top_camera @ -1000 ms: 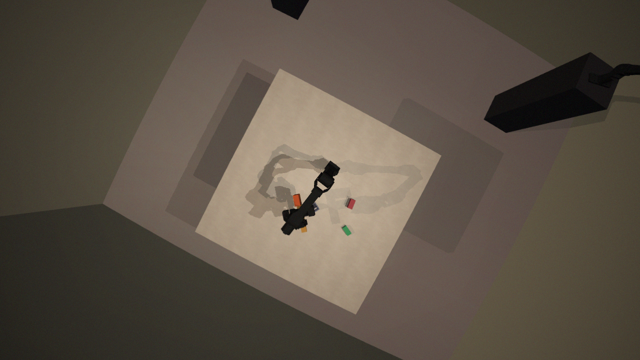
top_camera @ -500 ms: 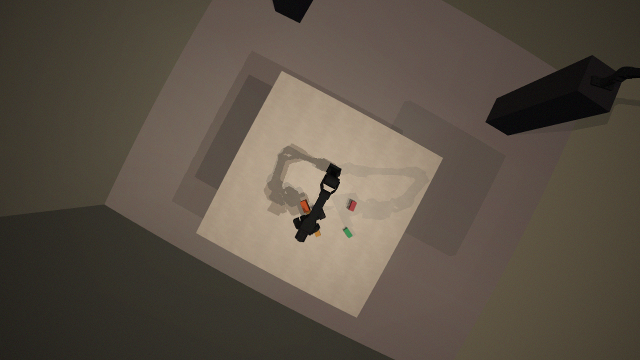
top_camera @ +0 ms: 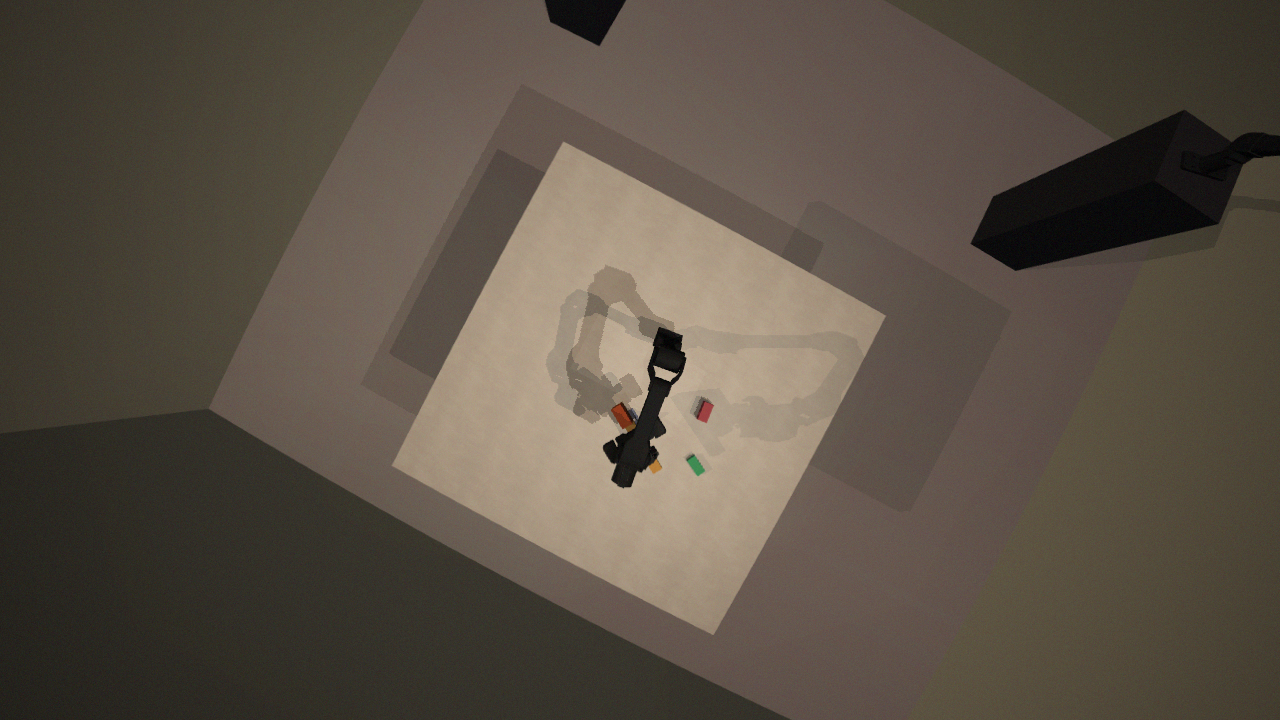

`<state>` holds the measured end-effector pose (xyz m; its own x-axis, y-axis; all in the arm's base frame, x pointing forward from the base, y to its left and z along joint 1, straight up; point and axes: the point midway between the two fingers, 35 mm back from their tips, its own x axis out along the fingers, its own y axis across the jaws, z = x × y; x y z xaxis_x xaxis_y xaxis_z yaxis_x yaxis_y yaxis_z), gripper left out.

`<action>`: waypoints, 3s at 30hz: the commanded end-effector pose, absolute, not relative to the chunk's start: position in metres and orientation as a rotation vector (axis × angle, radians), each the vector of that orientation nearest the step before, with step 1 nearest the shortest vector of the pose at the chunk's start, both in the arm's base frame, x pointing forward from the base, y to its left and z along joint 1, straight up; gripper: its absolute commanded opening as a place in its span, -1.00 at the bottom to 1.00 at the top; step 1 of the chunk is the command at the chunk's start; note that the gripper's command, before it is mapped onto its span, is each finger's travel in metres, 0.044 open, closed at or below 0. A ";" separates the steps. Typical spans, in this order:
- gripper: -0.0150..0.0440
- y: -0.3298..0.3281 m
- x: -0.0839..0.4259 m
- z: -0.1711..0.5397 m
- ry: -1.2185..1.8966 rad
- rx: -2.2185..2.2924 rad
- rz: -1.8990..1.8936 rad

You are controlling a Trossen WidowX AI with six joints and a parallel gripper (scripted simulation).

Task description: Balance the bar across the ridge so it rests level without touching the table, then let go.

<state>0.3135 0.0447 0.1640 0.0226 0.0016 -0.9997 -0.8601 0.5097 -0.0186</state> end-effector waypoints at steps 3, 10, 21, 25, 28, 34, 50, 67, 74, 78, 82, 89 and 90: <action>-0.49 0.048 0.312 0.160 1.385 -0.820 0.802; -0.49 0.048 0.312 0.148 1.385 -0.820 0.803; -0.49 0.048 0.312 0.130 1.384 -0.821 0.803; -0.49 0.048 0.311 0.124 1.384 -0.821 0.803; -0.49 0.048 0.311 0.123 1.384 -0.821 0.803; -0.49 0.048 0.311 0.123 1.384 -0.821 0.803; -0.49 0.048 0.311 0.122 1.384 -0.821 0.803; -0.49 0.048 0.311 0.121 1.384 -0.821 0.803; -0.49 0.048 0.311 0.120 1.384 -0.821 0.803; -0.49 0.048 0.311 0.120 1.384 -0.821 0.803; -0.49 0.048 0.311 0.120 1.384 -0.821 0.803; -0.49 0.048 0.311 0.119 1.384 -0.821 0.803; -0.49 0.048 0.311 0.119 1.384 -0.821 0.803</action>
